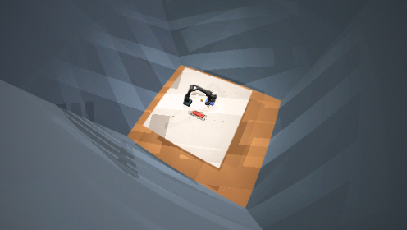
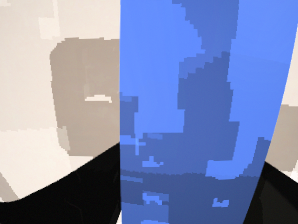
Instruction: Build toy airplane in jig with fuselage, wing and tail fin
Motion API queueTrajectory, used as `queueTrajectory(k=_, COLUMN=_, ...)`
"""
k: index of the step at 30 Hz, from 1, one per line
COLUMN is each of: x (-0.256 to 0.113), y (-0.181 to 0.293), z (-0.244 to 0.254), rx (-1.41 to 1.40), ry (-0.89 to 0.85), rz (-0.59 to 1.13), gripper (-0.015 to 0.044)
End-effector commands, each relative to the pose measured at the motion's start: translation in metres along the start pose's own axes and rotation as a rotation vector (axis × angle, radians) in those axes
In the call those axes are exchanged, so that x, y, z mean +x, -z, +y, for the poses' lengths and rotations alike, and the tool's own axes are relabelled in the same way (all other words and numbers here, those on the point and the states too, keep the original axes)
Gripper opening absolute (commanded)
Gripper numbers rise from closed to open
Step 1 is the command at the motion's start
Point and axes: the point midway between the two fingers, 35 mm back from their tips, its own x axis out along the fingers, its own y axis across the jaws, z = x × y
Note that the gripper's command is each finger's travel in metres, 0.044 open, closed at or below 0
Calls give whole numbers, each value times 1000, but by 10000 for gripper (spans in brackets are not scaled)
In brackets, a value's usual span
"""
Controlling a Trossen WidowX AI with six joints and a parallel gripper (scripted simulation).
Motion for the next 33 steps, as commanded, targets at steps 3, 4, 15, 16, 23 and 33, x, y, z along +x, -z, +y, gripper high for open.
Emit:
queueTrajectory(k=3, x=-1, y=0, z=0, rx=4, ry=-1, rz=2, gripper=59)
queueTrajectory(k=4, x=-4, y=0, z=0, rx=6, ry=-1, rz=3, gripper=32)
queueTrajectory(k=15, x=-36, y=-4, z=2, rx=21, ry=-1, rz=8, gripper=0)
queueTrajectory(k=16, x=-39, y=-4, z=2, rx=20, ry=-1, rz=8, gripper=0)
queueTrajectory(k=23, x=-61, y=-5, z=3, rx=16, ry=-1, rz=5, gripper=0)
queueTrajectory(k=33, x=-93, y=-4, z=2, rx=9, ry=-2, rz=3, gripper=0)
